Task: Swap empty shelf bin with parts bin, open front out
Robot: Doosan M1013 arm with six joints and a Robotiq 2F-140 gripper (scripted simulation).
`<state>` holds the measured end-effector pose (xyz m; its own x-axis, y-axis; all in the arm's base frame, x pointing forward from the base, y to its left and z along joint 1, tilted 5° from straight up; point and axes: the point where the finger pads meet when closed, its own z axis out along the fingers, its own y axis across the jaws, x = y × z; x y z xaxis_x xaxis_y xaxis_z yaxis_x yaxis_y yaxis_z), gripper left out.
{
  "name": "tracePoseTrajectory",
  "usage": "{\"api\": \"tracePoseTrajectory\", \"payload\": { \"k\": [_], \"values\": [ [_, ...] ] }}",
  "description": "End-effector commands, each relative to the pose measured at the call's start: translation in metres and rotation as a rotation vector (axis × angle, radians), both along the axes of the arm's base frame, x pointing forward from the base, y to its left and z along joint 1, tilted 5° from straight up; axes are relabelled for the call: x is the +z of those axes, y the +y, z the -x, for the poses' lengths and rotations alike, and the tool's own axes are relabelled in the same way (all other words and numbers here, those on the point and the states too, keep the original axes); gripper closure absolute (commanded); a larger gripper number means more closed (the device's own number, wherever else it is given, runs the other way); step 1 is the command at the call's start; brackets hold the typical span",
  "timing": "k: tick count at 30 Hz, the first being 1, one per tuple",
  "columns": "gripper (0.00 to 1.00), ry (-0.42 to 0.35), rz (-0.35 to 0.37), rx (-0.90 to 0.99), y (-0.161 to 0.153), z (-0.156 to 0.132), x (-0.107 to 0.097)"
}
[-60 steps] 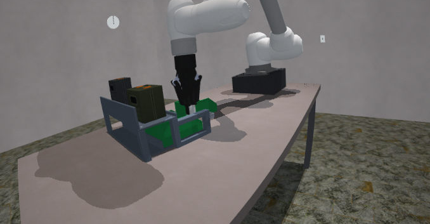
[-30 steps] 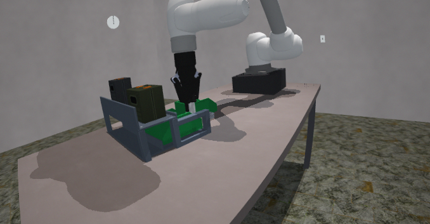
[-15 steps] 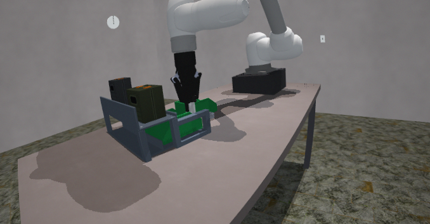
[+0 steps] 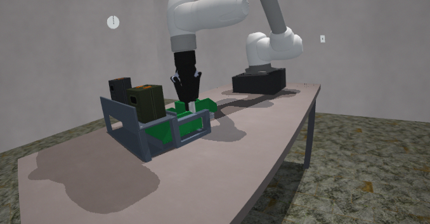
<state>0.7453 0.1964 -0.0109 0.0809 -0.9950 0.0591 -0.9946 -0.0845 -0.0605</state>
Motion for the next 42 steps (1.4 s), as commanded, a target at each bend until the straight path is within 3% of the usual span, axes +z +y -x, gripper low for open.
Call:
{"api": "tracePoseTrajectory", "payload": {
  "k": [1,42],
  "values": [
    [0.9,0.001,0.002,0.003,-0.0011,-0.0004,0.0036],
    [0.9,0.001,0.002,0.003,-0.0017,0.0068,0.0037]
  ]
}}
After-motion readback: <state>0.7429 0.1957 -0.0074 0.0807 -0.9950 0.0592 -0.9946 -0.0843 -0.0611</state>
